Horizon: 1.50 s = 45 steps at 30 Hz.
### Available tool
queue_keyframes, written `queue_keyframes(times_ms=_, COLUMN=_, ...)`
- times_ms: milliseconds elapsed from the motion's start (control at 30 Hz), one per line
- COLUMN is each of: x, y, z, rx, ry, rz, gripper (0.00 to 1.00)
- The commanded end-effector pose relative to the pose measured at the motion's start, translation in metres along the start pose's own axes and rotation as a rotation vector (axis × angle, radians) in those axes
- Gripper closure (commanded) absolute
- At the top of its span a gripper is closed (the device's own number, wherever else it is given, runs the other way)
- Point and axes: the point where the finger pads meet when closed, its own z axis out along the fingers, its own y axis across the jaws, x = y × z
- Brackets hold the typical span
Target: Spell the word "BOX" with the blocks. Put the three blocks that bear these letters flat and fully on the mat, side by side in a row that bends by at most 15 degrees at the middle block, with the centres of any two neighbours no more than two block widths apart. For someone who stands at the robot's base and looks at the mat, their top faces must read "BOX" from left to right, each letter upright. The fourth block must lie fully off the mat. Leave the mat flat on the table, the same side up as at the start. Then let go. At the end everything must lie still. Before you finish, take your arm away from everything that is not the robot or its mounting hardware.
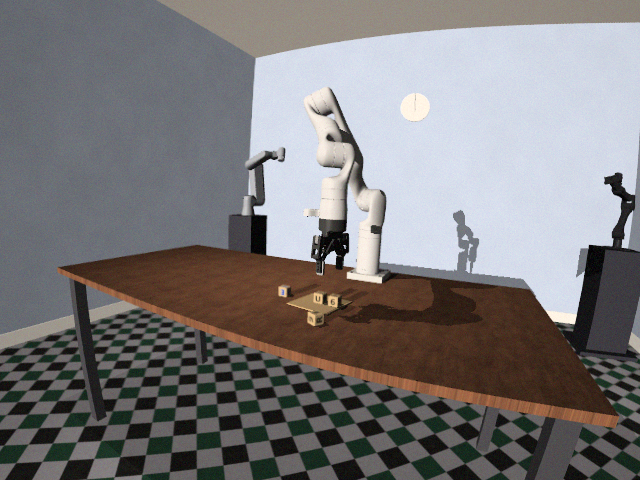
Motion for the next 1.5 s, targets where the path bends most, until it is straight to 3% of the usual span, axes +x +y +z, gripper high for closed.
queue_keyframes(times_ms=0, x=-0.013, y=-0.021, z=0.003, rx=0.000, ry=-0.011, rz=0.029, gripper=0.00)
queue_keyframes(times_ms=33, x=-0.013, y=-0.021, z=0.003, rx=0.000, ry=-0.011, rz=0.029, gripper=0.00)
queue_keyframes(times_ms=233, x=-0.028, y=-0.081, z=0.006, rx=-0.002, ry=-0.009, rz=0.216, gripper=0.00)
queue_keyframes(times_ms=367, x=-0.033, y=-0.099, z=0.008, rx=-0.003, ry=-0.006, rz=0.278, gripper=0.00)
queue_keyframes(times_ms=467, x=-0.033, y=-0.101, z=0.008, rx=-0.003, ry=-0.006, rz=0.285, gripper=0.00)
queue_keyframes(times_ms=500, x=-0.033, y=-0.101, z=0.008, rx=-0.003, ry=-0.006, rz=0.285, gripper=0.33)
queue_keyframes(times_ms=1467, x=-0.033, y=-0.101, z=0.008, rx=-0.003, ry=-0.006, rz=0.285, gripper=0.33)
